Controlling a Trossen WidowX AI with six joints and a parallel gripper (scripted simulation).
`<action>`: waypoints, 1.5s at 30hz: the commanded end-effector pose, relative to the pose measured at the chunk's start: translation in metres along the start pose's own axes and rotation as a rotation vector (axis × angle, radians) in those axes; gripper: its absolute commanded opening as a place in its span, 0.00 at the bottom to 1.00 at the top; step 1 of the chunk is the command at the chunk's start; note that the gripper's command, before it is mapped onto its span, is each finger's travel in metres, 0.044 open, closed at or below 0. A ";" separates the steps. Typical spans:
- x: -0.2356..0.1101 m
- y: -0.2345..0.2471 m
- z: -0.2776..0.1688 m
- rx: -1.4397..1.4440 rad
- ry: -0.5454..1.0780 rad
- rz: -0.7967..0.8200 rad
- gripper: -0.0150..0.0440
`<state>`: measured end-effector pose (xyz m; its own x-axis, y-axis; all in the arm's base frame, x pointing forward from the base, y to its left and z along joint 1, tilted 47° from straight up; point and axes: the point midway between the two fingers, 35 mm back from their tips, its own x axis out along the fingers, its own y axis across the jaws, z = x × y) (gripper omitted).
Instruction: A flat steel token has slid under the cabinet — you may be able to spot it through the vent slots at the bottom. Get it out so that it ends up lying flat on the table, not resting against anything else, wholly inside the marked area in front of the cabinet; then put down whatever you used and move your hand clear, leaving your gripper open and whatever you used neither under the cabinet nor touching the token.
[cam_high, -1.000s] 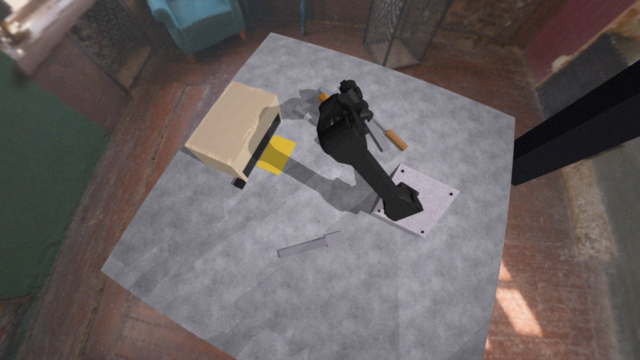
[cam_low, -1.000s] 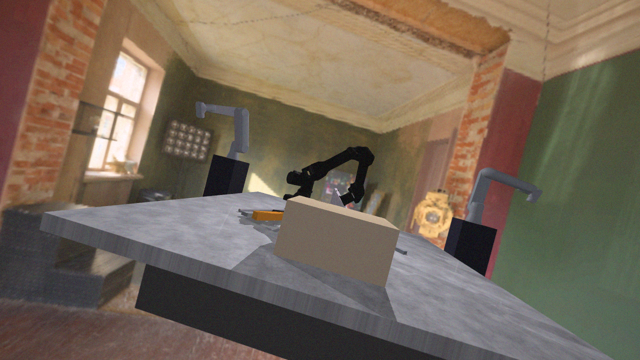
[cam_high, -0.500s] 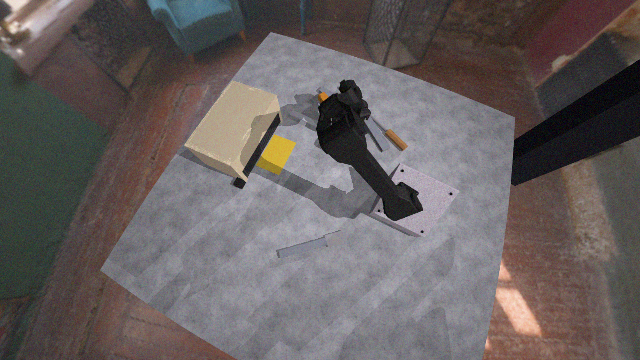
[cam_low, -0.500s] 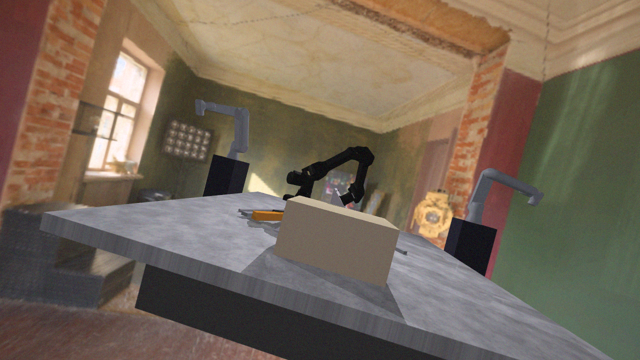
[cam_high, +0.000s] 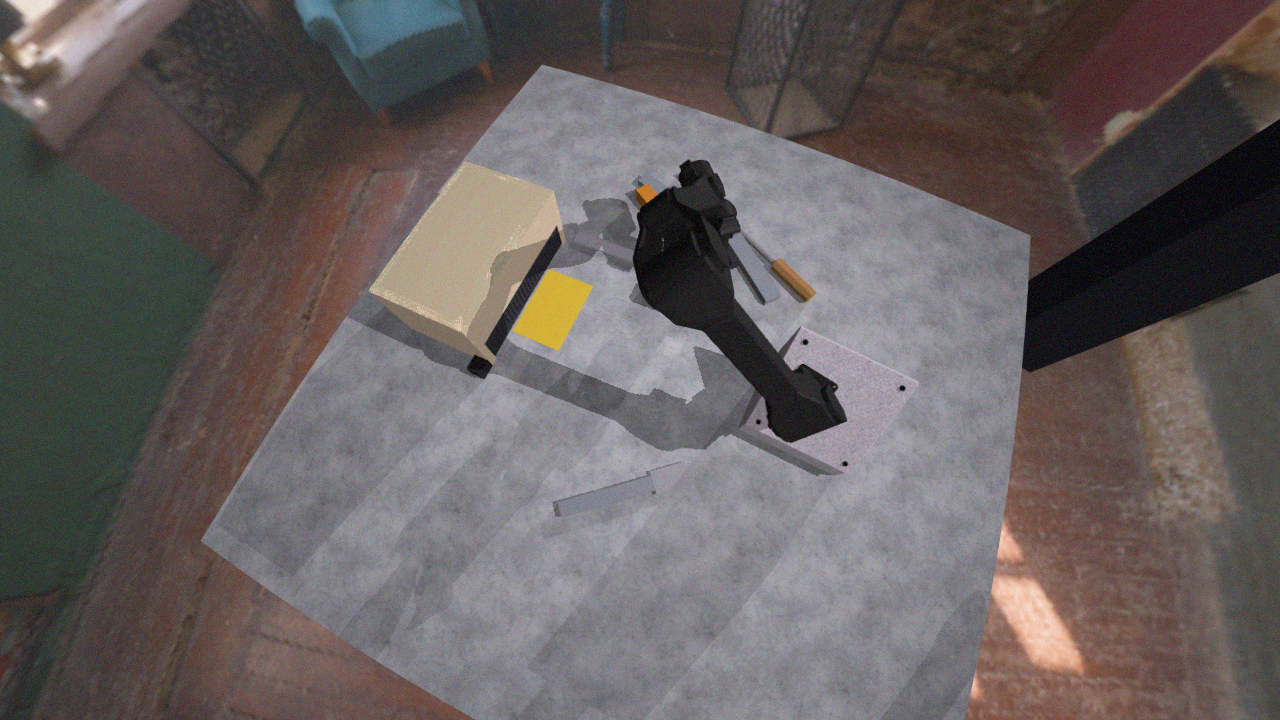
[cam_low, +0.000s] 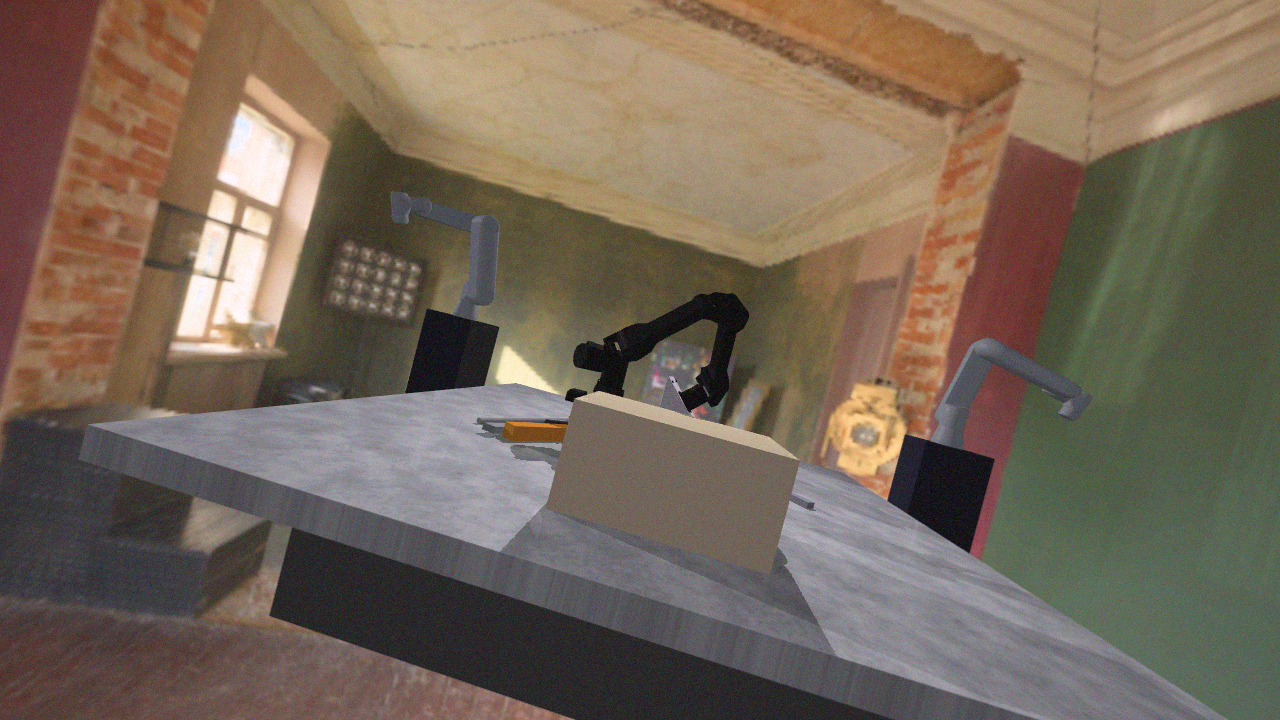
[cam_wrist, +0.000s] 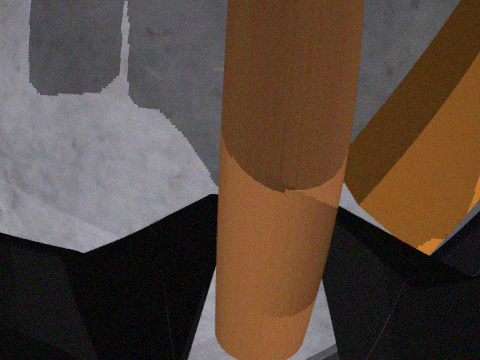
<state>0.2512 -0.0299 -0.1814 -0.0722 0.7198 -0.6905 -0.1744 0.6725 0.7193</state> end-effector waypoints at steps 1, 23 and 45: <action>-0.001 0.000 0.001 -0.040 -0.002 -0.004 0.25; 0.000 0.001 0.001 -0.177 -0.001 -0.002 0.34; 0.001 0.000 0.001 -0.171 -0.002 -0.004 0.71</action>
<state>0.2522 -0.0296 -0.1814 -0.0698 0.7183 -0.6922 -0.3402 0.6352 0.6934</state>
